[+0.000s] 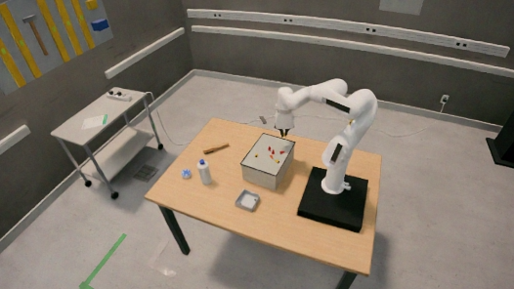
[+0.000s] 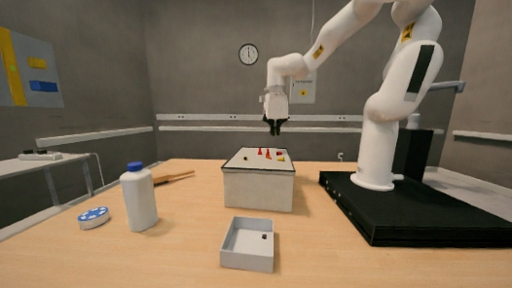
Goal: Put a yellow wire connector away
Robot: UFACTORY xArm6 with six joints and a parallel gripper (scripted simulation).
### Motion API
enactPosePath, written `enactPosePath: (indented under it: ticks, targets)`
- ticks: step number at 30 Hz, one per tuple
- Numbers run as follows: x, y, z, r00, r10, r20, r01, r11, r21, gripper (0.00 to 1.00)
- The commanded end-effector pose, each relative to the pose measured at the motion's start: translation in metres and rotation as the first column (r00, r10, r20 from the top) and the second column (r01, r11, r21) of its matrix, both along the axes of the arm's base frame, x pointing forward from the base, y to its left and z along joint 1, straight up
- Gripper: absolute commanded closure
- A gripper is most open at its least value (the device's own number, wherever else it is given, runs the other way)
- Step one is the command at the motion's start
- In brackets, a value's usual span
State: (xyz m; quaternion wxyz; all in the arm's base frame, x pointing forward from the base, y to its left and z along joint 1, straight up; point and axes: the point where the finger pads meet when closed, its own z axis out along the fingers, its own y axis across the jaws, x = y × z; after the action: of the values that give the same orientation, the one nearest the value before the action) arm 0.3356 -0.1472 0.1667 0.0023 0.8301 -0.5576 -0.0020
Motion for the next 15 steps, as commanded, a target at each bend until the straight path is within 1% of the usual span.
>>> enactPosePath:
  ticks: [1, 10, 15]
  targets:
    - [0.001, 0.000, 0.002, 1.000, 0.000, 0.004, 0.000, 1.000, -0.002, 0.97]
    - [0.003, 0.007, 0.002, 1.000, 0.000, 0.004, 0.000, 1.000, -0.002, 0.97]
    - [0.005, 0.021, 0.002, 1.000, 0.000, 0.004, 0.000, 1.000, -0.002, 0.97]
